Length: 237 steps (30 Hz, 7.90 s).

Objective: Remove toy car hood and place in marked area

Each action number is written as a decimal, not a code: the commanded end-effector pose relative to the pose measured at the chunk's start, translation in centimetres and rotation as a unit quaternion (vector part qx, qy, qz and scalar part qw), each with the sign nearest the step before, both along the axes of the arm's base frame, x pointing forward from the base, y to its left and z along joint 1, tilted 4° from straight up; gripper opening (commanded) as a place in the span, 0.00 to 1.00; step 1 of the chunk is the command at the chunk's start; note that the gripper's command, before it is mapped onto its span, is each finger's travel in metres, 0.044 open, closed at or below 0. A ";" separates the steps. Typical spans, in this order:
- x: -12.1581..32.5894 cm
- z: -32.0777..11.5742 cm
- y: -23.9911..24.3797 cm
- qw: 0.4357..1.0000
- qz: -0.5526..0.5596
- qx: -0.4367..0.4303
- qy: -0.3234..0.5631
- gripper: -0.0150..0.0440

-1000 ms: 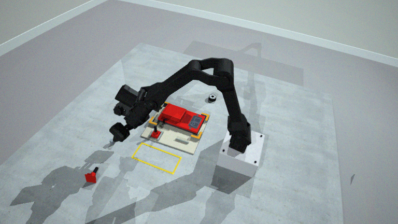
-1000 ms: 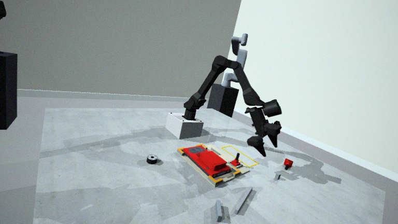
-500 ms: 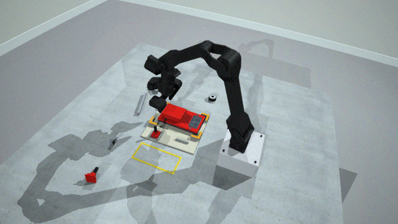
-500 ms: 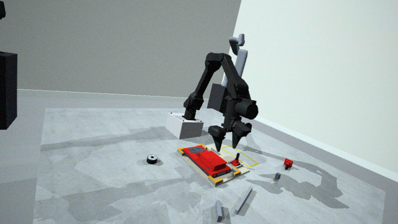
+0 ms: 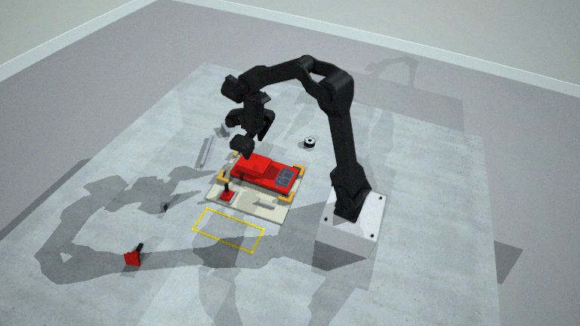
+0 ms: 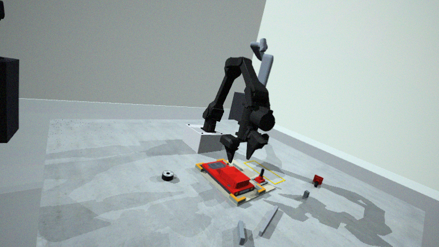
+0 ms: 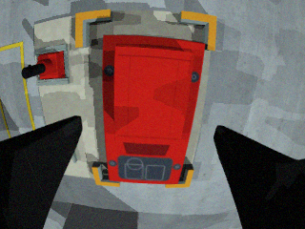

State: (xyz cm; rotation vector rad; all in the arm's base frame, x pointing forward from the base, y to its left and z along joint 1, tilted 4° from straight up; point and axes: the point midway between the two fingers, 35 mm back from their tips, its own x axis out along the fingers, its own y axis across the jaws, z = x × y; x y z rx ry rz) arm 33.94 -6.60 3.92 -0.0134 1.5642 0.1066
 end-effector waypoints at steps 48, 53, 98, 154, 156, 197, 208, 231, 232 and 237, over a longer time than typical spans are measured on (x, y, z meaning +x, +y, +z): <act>0.0 -4.6 0.1 1.000 0.003 -0.002 0.002 1.00; 0.0 -5.1 0.1 1.000 0.003 -0.002 0.002 1.00; 0.0 -7.0 0.2 1.000 0.003 -0.002 0.002 1.00; 0.0 -4.2 0.1 1.000 0.005 0.000 0.001 0.25; 0.0 -4.1 0.1 1.000 0.005 0.000 0.001 0.25; -0.5 0.9 12.1 1.000 0.003 0.003 0.001 0.25; -2.3 1.4 17.7 1.000 0.004 0.006 0.001 0.25; -4.9 1.3 22.7 1.000 0.005 0.009 0.003 0.25; -4.9 1.3 22.7 1.000 0.005 0.009 0.003 0.25; -4.8 0.8 22.7 1.000 0.005 0.009 0.003 0.25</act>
